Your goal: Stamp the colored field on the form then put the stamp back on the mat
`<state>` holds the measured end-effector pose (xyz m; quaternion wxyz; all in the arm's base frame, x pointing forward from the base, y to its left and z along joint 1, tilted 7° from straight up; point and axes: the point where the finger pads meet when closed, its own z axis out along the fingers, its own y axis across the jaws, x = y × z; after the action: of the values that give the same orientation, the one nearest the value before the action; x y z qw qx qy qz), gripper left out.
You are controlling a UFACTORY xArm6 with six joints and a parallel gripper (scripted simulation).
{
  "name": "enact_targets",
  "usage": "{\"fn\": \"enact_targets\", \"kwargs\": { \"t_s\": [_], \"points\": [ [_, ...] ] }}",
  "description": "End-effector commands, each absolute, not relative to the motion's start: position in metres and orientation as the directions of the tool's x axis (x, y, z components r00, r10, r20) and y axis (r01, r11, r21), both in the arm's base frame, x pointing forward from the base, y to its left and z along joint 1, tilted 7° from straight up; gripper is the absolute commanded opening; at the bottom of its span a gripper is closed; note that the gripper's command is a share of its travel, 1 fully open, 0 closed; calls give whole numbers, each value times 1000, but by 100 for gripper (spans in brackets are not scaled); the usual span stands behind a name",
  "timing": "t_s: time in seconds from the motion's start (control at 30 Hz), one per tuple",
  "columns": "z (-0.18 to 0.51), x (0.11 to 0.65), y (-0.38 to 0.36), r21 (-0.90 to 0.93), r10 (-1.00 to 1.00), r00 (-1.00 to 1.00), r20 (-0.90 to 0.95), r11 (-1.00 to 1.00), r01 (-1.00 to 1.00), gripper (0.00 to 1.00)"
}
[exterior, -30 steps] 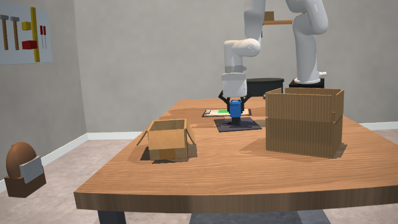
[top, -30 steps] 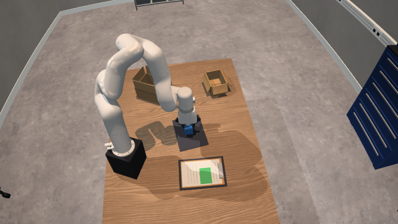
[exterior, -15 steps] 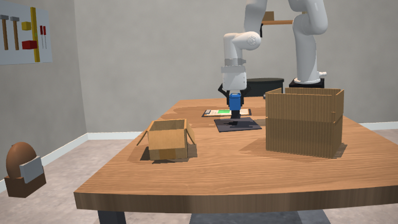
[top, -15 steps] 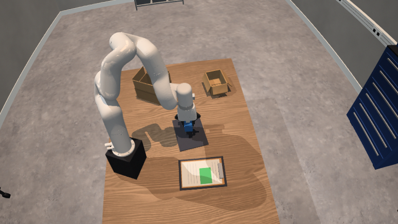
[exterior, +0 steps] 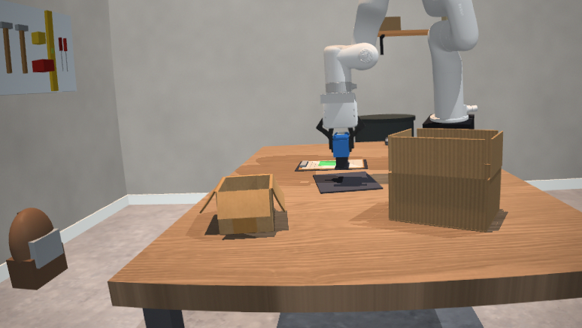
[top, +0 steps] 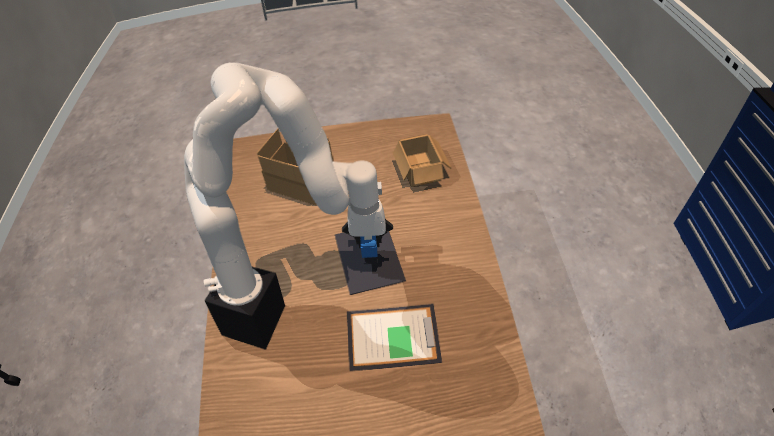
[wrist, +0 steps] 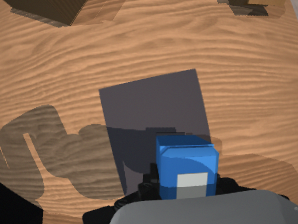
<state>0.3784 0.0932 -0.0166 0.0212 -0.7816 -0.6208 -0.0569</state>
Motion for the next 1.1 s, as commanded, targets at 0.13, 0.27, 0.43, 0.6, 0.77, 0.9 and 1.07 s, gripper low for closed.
{"fn": "enact_targets", "kwargs": {
  "t_s": [0.13, 0.27, 0.43, 0.6, 0.77, 0.9, 1.07],
  "points": [
    [-25, 397, -7, 40, 974, 199, 112, -204, 978, 27],
    [-31, 392, -59, 43, 975, 190, 117, -196, 980, 27],
    [-36, 388, -113, 44, 975, 186, 119, -193, 980, 27],
    [-42, 387, -169, 44, 975, 186, 119, -193, 980, 27],
    [-45, 387, -194, 44, 975, 186, 119, -193, 980, 27],
    [-47, 388, -211, 44, 975, 186, 119, -193, 980, 27],
    [-52, 390, -246, 44, 975, 186, 119, -193, 980, 27]
  ]
}}
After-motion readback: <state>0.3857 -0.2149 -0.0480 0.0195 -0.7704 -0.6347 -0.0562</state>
